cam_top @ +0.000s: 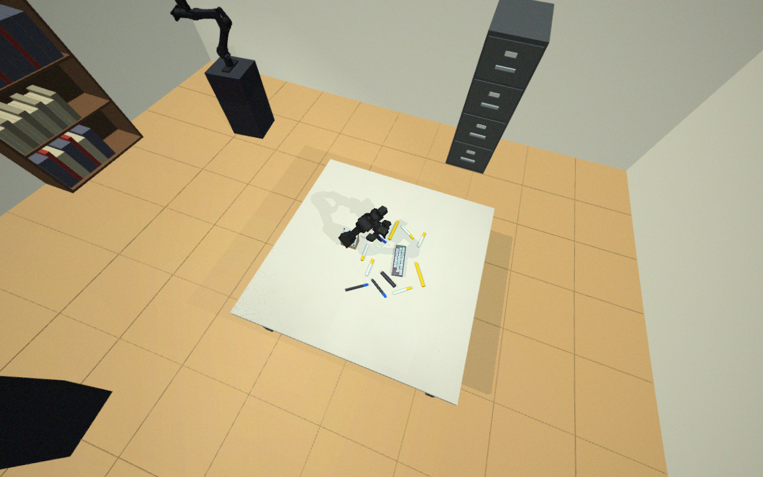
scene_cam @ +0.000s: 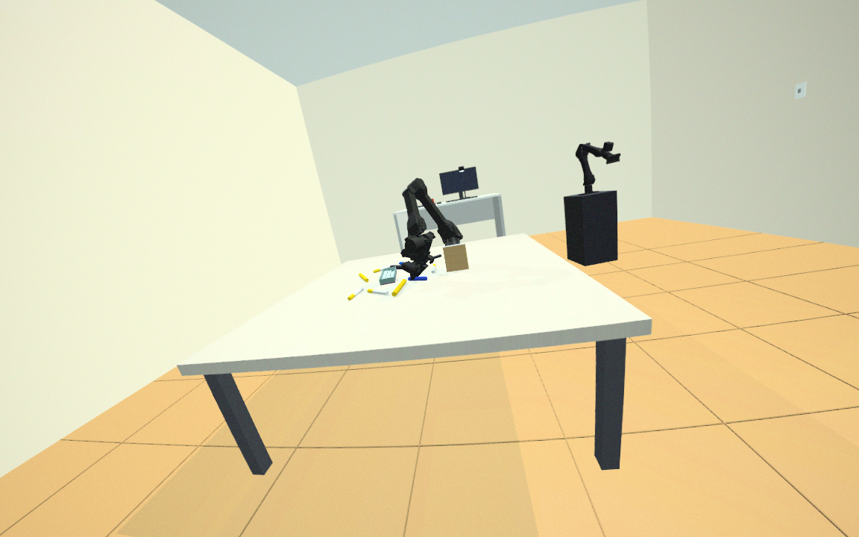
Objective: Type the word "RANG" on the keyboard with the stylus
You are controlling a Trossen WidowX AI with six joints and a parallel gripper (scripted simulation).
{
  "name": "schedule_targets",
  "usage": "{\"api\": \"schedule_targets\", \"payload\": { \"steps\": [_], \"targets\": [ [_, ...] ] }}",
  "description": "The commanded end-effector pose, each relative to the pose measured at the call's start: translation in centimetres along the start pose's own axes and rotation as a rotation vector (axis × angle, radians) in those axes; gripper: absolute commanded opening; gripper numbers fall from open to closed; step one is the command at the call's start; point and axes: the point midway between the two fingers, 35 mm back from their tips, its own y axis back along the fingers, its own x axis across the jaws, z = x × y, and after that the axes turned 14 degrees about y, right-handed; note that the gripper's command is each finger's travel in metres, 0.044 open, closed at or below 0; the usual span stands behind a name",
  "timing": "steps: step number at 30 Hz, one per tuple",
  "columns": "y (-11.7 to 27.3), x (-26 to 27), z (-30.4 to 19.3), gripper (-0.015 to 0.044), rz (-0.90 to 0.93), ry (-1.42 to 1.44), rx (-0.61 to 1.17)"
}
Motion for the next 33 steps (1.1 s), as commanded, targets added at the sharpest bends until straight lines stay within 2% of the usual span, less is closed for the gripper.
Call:
{"api": "schedule_targets", "payload": {
  "steps": [1, 6, 9, 17, 28, 33],
  "targets": [
    [-0.1, -0.2, -0.1, 0.015, -0.004, 0.009, -0.002],
    [0.0, 0.0, 0.0, 0.0019, 0.0, 0.001, 0.0],
    [0.0, 0.0, 0.0, 0.0, 0.0, 0.001, 0.0],
    [0.2, 0.0, 0.1, 0.0, 0.0, 0.001, 0.0],
    [4.3, -0.5, 2.4, 0.0, 0.0, 0.002, -0.001],
    [4.0, -0.4, 2.4, 0.0, 0.003, 0.003, 0.002]
  ]
}}
